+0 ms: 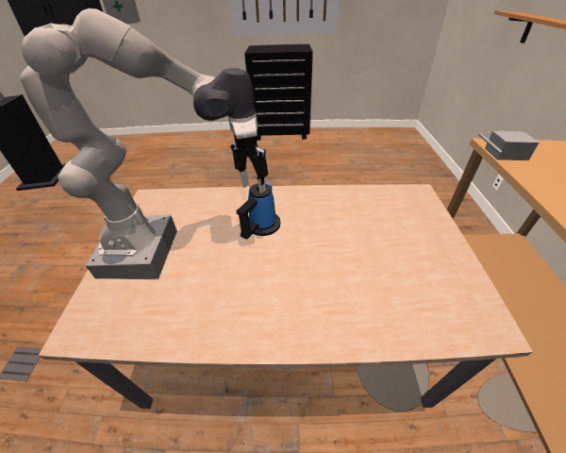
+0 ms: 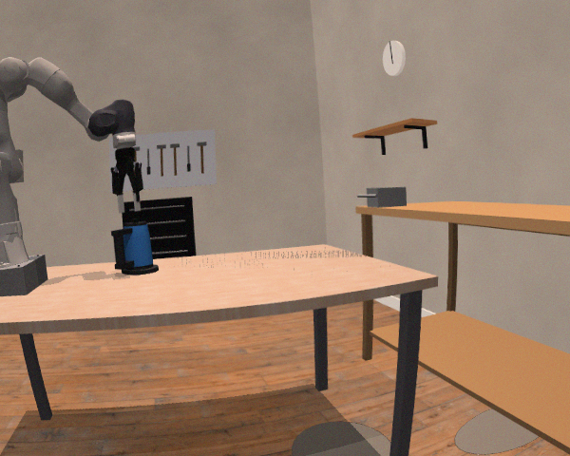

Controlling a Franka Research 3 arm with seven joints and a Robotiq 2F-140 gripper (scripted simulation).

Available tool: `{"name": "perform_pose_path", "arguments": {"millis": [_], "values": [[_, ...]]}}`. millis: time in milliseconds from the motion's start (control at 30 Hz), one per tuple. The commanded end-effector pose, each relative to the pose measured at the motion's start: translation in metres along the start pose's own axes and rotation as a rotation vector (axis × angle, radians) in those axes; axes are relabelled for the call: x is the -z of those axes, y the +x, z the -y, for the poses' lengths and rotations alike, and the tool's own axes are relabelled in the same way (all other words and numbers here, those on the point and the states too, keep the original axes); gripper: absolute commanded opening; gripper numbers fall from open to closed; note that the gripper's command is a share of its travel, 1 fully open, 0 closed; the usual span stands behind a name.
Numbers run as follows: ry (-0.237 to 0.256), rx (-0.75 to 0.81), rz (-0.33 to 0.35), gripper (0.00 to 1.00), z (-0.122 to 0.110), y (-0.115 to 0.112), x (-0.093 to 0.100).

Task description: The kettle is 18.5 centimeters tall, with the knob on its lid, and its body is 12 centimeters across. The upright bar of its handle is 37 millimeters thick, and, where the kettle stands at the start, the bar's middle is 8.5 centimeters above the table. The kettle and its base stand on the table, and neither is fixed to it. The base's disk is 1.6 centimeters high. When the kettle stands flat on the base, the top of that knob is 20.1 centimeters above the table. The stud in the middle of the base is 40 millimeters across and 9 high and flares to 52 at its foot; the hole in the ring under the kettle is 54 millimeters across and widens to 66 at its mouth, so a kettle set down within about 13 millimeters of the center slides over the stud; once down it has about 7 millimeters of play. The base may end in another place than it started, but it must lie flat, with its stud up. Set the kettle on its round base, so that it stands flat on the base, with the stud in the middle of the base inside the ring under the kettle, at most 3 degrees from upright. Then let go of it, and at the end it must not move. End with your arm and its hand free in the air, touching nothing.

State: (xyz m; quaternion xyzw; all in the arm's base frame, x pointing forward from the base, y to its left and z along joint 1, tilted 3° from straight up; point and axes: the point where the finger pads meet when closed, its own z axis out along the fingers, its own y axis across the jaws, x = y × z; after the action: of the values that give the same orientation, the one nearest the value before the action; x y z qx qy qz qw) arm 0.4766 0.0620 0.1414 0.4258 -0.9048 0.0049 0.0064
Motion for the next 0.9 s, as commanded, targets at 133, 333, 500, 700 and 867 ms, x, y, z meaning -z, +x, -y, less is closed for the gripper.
{"name": "perform_pose_path", "arguments": {"millis": [133,333,500,700,867], "values": [[-0.035,0.025,-0.027,0.47,-0.008,0.007,0.052],[-0.035,0.025,-0.027,0.47,-0.008,0.007,0.065],[-0.035,0.025,-0.027,0.47,-0.008,0.007,0.065],[-0.035,0.025,-0.027,0.47,-0.008,0.007,0.065],[-0.035,0.025,-0.027,0.47,-0.008,0.007,0.065]]}}
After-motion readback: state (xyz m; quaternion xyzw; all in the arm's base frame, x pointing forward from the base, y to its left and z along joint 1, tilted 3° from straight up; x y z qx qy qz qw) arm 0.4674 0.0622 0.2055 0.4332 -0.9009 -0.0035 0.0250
